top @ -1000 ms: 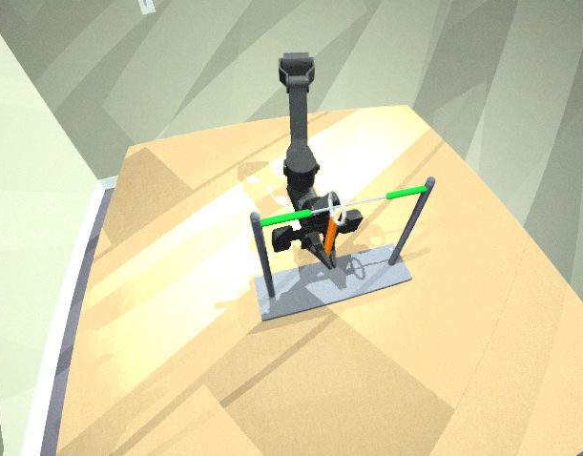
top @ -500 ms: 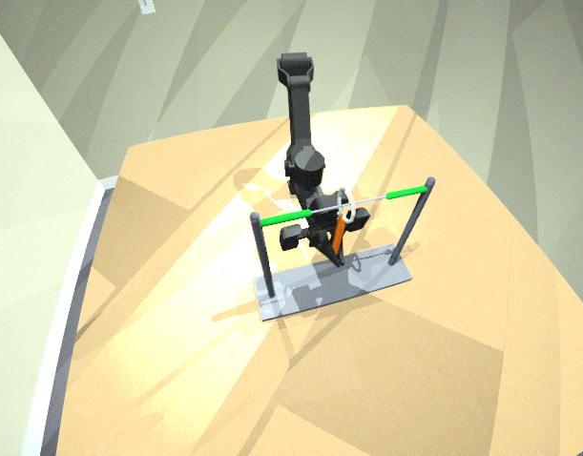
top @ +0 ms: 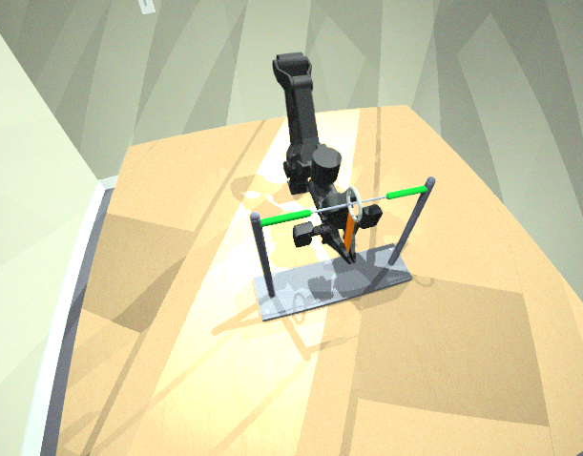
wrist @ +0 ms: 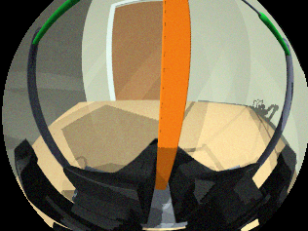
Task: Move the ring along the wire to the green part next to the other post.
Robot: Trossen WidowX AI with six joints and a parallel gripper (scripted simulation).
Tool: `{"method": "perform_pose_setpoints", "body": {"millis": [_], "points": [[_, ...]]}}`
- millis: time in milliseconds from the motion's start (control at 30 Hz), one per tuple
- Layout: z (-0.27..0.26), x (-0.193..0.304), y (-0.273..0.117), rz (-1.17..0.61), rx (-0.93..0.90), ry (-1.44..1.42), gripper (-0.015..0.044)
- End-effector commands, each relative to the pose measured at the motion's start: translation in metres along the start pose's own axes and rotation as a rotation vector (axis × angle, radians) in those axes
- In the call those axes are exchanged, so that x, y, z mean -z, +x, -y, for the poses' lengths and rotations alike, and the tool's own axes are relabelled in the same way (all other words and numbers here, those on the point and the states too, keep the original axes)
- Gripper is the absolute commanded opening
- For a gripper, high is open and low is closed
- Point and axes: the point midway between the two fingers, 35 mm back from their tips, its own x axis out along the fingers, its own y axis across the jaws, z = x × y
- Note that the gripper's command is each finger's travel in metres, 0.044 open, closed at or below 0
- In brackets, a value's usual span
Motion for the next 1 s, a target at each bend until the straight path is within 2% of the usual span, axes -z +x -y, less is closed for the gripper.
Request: {"method": "perform_pose_setpoints", "body": {"millis": [0,967], "points": [[-0.004,-0.001,0.0,0.004,0.009,0.018,-0.015],[-0.029,-0.002,0.002,0.0,-0.038,-0.035,-0.015]]}}
